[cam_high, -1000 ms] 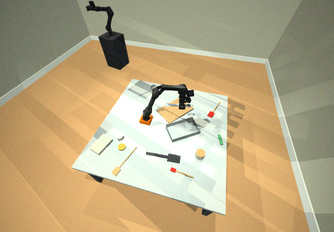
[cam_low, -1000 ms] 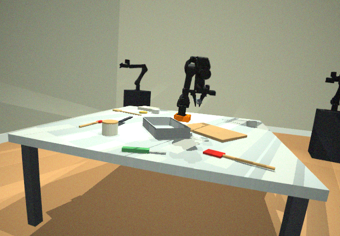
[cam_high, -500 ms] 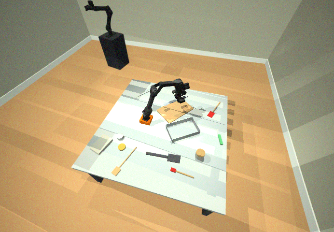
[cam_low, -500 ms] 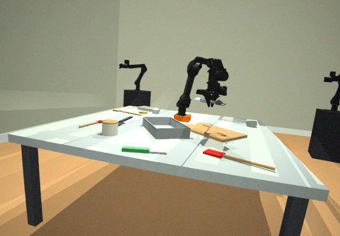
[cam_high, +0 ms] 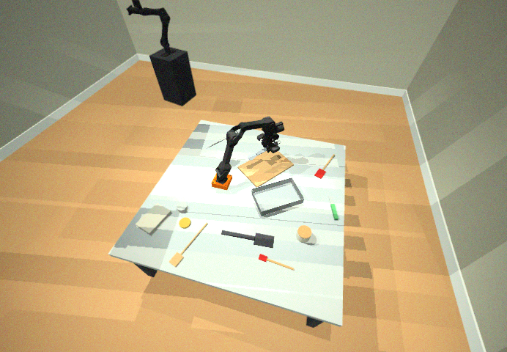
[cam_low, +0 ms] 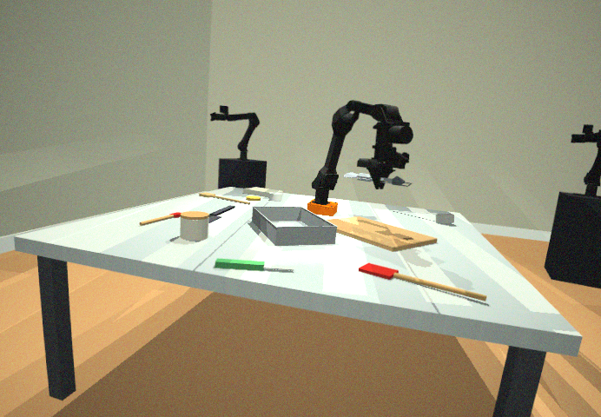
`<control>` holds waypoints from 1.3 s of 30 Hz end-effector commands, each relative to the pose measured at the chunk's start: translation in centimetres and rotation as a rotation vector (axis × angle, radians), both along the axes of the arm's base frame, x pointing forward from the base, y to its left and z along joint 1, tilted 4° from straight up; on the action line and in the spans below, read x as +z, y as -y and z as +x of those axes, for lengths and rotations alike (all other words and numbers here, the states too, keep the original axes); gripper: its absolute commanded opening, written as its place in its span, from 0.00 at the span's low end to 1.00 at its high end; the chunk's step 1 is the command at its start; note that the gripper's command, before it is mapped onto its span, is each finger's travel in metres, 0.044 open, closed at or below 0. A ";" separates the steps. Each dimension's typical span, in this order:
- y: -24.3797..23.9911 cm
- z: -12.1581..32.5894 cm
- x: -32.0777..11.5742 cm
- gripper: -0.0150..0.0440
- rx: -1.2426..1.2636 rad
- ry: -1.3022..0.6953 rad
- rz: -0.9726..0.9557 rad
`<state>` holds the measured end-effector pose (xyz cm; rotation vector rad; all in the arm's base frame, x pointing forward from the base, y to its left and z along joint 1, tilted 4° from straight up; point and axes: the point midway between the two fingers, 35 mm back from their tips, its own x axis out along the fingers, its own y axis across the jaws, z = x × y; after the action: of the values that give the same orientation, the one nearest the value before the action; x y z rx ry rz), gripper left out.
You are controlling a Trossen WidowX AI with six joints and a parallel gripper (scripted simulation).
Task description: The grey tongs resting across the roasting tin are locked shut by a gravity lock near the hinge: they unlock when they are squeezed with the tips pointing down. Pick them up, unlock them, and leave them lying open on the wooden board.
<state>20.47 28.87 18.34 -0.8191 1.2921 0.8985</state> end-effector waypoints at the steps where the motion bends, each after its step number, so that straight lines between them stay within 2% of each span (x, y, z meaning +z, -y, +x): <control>1: -0.1 0.1 0.0 0.00 0.001 0.016 0.031; 39: 0.0 0.9 1.2 0.00 -0.042 0.277 0.644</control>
<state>21.44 29.05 19.23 -0.4249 0.7620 1.0301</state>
